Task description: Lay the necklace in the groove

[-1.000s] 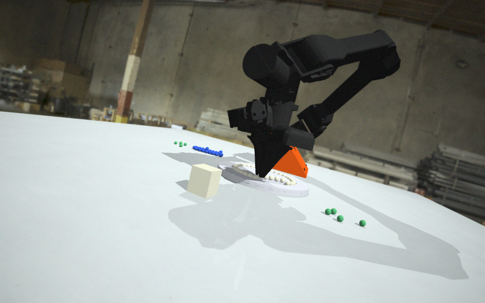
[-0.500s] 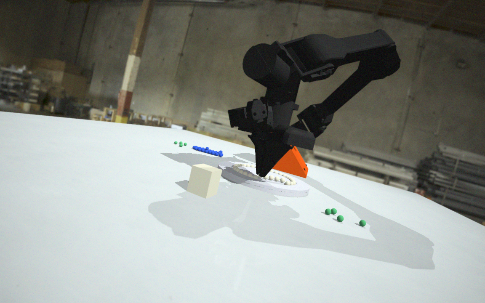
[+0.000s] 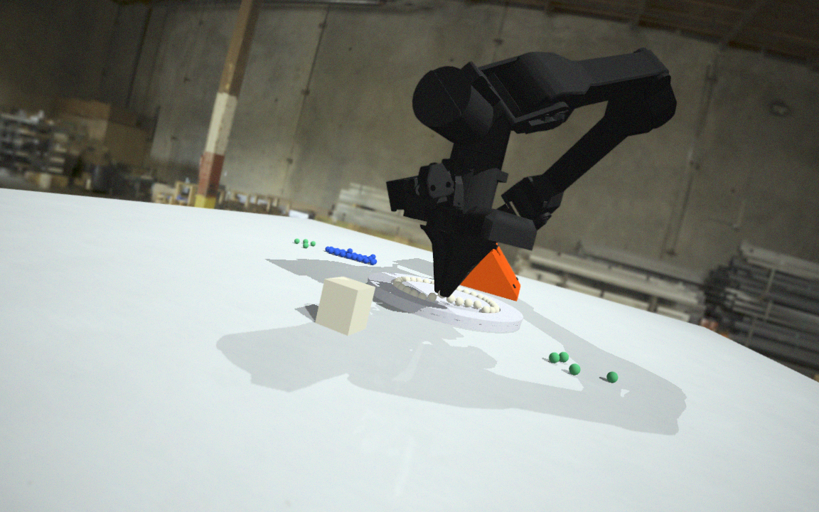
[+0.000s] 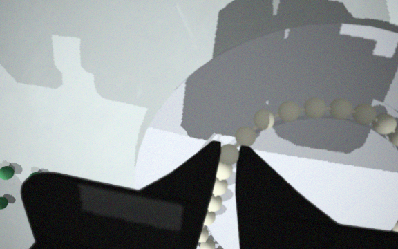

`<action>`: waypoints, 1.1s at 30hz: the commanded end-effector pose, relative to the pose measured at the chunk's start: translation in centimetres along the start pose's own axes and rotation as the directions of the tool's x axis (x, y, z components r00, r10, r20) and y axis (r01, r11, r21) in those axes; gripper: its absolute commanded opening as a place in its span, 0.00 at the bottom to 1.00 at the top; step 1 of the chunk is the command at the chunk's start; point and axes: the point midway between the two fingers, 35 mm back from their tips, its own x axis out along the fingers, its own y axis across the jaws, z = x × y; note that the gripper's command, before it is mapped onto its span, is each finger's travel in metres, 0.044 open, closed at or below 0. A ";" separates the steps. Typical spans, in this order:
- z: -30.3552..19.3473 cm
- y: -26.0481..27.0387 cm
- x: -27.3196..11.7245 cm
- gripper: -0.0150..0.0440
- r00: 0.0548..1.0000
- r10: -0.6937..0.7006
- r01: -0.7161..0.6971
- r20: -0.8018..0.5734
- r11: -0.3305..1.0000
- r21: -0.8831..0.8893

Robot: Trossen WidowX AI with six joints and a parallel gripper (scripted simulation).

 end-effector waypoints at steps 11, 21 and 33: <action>0.1 0.2 0.4 0.39 1.000 0.001 -0.001 0.002 1.000 -0.001; 0.1 0.2 0.4 0.83 1.000 0.002 -0.002 0.002 1.000 -0.001; 0.0 0.2 -0.1 1.00 1.000 0.005 -0.005 -0.001 1.000 0.002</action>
